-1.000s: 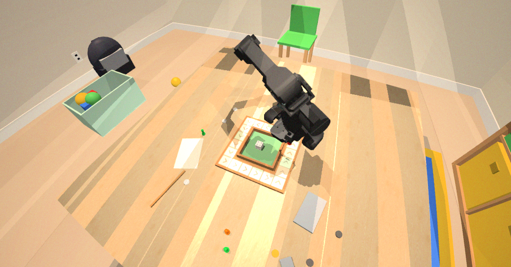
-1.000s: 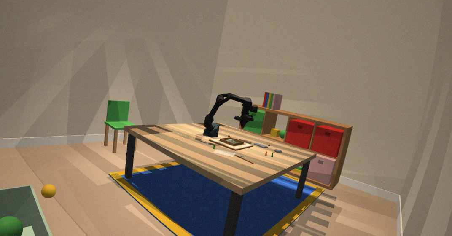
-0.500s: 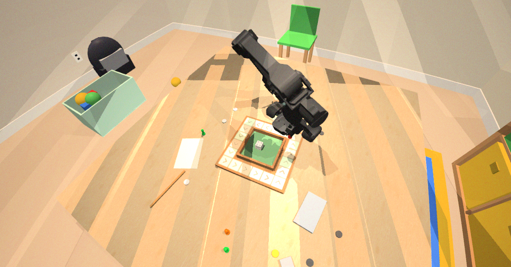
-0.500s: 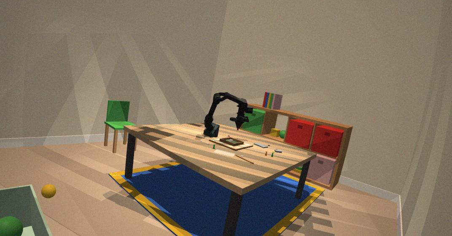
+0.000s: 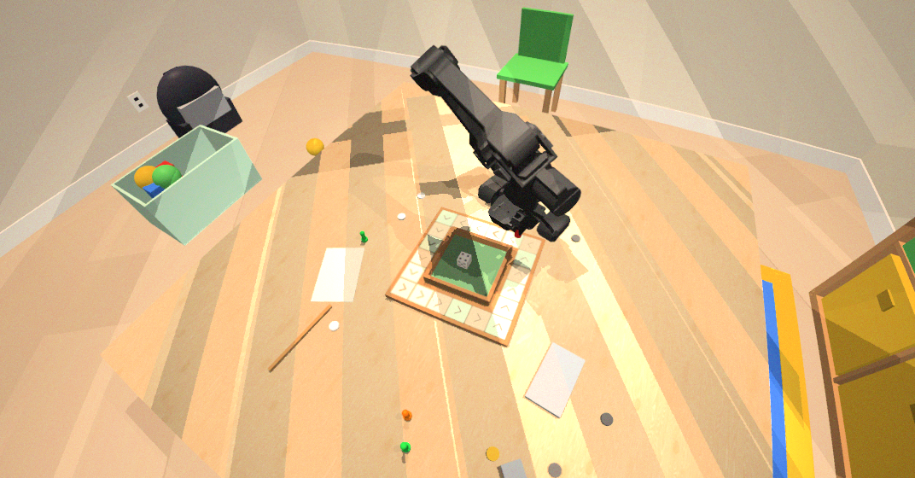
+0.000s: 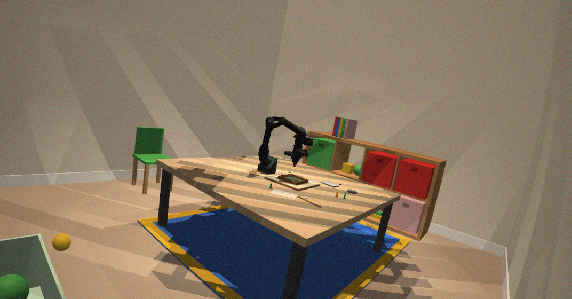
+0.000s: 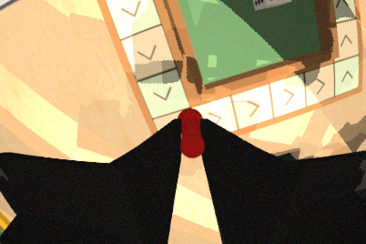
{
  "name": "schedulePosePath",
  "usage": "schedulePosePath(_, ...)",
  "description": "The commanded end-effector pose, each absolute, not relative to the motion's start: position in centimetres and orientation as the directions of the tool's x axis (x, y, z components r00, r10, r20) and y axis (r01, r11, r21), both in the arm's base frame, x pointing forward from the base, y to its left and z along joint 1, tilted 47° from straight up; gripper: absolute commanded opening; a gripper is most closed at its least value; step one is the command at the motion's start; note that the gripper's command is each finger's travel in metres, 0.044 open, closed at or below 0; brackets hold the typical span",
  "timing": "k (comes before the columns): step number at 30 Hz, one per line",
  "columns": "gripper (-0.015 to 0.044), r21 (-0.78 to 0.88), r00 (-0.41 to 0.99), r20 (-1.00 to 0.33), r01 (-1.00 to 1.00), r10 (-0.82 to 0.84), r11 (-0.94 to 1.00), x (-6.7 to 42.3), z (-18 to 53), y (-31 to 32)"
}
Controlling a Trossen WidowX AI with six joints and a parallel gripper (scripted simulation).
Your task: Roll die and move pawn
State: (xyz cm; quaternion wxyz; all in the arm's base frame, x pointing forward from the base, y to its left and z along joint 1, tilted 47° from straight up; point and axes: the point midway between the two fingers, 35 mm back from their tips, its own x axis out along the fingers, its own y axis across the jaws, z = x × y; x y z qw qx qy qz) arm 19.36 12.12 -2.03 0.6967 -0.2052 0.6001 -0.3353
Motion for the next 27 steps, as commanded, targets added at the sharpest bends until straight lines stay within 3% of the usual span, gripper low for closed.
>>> schedulePosePath(1,0.0,-0.69,0.051,-0.697,0.223,-0.716,0.688,17.8,-2.2,10.8)
schedulePosePath(11,0.0,-0.692,0.05,-0.695,0.222,-0.717,0.687,15.2,-2.6,8.3)
schedulePosePath(27,0.0,-0.693,0.051,-0.694,0.223,-0.718,0.686,15.4,-5.0,5.7)
